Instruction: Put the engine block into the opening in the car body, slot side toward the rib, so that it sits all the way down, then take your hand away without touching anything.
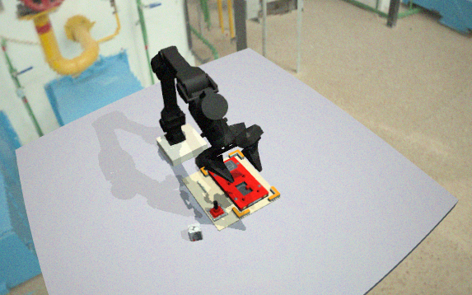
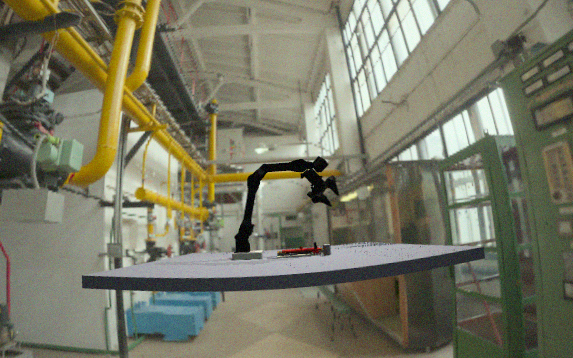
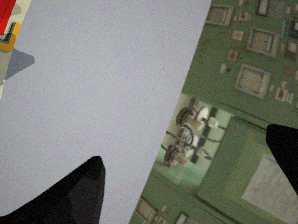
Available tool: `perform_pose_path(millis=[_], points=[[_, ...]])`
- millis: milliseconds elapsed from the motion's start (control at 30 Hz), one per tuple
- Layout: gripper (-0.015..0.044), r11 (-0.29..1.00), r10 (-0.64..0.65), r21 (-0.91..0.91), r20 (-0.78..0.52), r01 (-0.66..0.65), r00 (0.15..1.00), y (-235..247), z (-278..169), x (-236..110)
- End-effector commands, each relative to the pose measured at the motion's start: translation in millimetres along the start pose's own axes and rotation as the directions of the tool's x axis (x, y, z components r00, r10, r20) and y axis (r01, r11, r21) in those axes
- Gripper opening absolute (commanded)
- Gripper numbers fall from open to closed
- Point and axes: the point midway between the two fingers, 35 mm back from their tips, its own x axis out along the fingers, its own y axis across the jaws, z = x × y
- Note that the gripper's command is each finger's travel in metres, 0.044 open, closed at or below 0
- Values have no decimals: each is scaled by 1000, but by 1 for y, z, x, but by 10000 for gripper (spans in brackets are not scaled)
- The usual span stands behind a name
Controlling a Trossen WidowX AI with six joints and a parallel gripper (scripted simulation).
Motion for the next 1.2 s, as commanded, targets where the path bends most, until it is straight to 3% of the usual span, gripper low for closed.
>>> perform_pose_path(millis=[0,533,900,1167], points=[[440,992,97,-88,6,-96,995,21,-10,9],[440,815,466,-434,96,-384,880,122,-40,27],[440,653,643,-646,197,-395,740,179,-53,26],[440,645,650,-657,204,-390,732,185,-52,31]])
